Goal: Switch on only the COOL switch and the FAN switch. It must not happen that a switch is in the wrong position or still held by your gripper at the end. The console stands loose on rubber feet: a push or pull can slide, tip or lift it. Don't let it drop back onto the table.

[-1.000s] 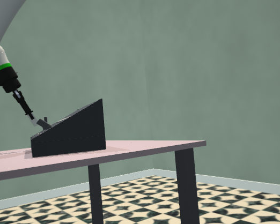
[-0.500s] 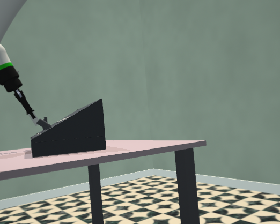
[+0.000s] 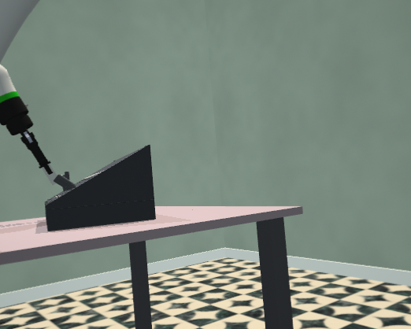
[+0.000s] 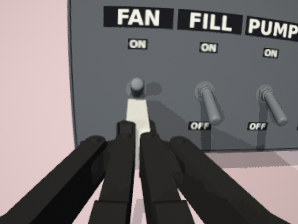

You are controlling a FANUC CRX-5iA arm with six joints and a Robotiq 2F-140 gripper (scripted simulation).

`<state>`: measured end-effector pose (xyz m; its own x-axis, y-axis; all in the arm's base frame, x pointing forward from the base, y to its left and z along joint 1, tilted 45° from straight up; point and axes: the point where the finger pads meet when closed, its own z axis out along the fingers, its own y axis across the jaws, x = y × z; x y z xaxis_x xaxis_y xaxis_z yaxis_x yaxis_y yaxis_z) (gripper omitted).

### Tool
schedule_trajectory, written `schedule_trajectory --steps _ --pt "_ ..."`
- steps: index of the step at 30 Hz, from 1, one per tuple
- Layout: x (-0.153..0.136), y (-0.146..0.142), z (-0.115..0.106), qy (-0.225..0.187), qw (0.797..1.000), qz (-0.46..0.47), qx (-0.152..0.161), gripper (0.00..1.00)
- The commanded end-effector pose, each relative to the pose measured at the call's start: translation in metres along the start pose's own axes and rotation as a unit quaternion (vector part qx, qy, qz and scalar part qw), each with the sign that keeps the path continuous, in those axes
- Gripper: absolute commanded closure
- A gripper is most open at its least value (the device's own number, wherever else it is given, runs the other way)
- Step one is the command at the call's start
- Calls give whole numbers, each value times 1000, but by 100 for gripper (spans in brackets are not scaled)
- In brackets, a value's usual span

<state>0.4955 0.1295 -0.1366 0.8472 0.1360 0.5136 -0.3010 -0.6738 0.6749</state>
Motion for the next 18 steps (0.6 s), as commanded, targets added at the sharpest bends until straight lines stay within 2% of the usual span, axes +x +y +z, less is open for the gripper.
schedule_trajectory --steps 1,18 --pt "0 0 0 0 1000 0 0 100" --pt "-11 0 0 0 1000 0 0 100"
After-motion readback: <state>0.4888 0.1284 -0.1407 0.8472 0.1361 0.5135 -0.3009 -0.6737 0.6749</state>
